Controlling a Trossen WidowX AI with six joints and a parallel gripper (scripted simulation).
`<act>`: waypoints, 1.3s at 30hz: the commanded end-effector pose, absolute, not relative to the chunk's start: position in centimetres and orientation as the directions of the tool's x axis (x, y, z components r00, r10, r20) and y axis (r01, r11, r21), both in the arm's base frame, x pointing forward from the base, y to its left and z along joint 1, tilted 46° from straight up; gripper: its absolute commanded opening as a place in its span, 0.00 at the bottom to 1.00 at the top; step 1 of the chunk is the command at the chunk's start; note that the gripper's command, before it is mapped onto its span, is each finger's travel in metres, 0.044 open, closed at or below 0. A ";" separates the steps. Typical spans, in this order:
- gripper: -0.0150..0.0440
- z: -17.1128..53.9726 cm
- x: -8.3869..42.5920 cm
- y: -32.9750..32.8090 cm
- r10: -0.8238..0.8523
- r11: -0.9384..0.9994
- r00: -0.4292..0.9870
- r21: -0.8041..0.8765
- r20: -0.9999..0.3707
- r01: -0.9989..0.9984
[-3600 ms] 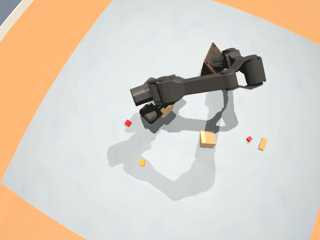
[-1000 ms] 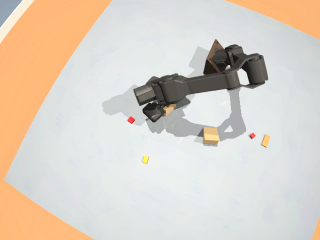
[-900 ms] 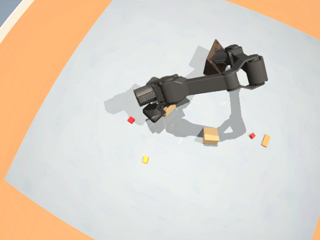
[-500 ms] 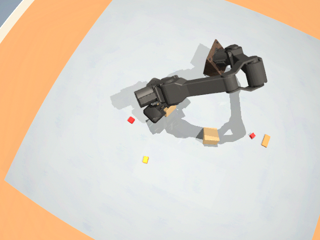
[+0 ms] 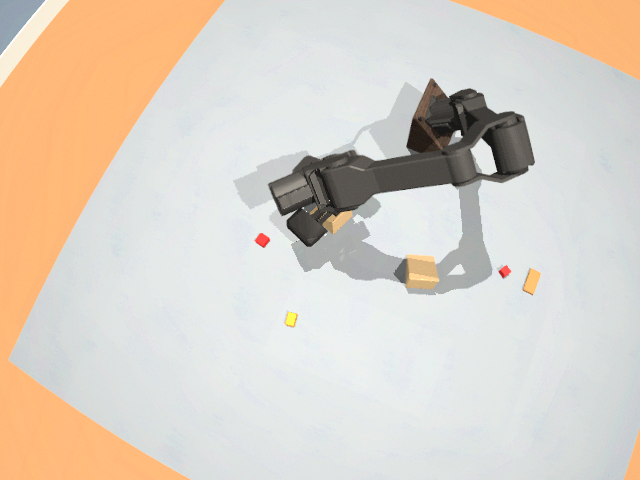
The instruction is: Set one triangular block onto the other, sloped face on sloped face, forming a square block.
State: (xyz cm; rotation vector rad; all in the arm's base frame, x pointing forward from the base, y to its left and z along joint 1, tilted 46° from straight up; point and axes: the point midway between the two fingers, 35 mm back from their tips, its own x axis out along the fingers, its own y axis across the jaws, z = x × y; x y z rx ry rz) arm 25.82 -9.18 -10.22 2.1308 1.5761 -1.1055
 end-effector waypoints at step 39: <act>1.00 0.3 28.4 -9.2 0.154 -0.369 -0.175 -0.221 -0.972 0.903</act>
